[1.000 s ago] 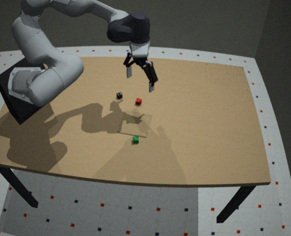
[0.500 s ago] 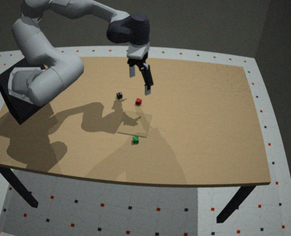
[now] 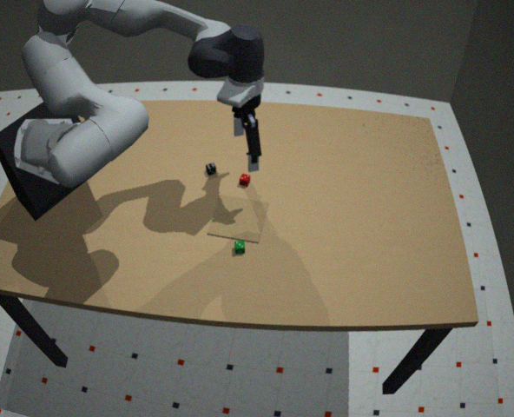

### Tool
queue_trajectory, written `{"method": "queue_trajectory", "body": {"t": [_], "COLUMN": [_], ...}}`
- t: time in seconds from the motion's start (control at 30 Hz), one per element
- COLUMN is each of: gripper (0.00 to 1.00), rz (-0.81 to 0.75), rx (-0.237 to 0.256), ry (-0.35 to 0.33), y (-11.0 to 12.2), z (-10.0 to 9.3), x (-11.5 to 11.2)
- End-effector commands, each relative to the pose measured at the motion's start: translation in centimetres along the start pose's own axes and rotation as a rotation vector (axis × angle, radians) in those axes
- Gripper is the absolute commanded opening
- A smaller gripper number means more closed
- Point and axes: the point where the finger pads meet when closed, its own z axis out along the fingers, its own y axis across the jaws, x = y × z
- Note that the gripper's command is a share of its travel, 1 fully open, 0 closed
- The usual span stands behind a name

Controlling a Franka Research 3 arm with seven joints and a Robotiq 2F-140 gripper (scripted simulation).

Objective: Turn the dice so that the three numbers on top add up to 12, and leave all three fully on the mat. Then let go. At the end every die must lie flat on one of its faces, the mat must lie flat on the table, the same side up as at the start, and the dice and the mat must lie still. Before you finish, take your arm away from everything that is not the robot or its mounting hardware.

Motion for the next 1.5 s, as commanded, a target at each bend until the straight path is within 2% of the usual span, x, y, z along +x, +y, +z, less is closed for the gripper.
{"method": "queue_trajectory", "body": {"t": [0.0,0.9,1.07,1.1,1.47], "gripper": [1.00,1.00,1.00,0.25,0.25], "rz": [0.174,0.602,0.624,0.624,0.624], "rx": [0.003,-0.001,-0.001,-0.001,-0.001], "ry": [0.008,0.003,0.002,0.002,0.002], "y": [0.1,-0.1,-0.1,-0.1,-0.1], "z": [0.3,1.5,1.5,1.5,1.5], "x": [0.2,0.3,0.3,0.3,0.3]}}
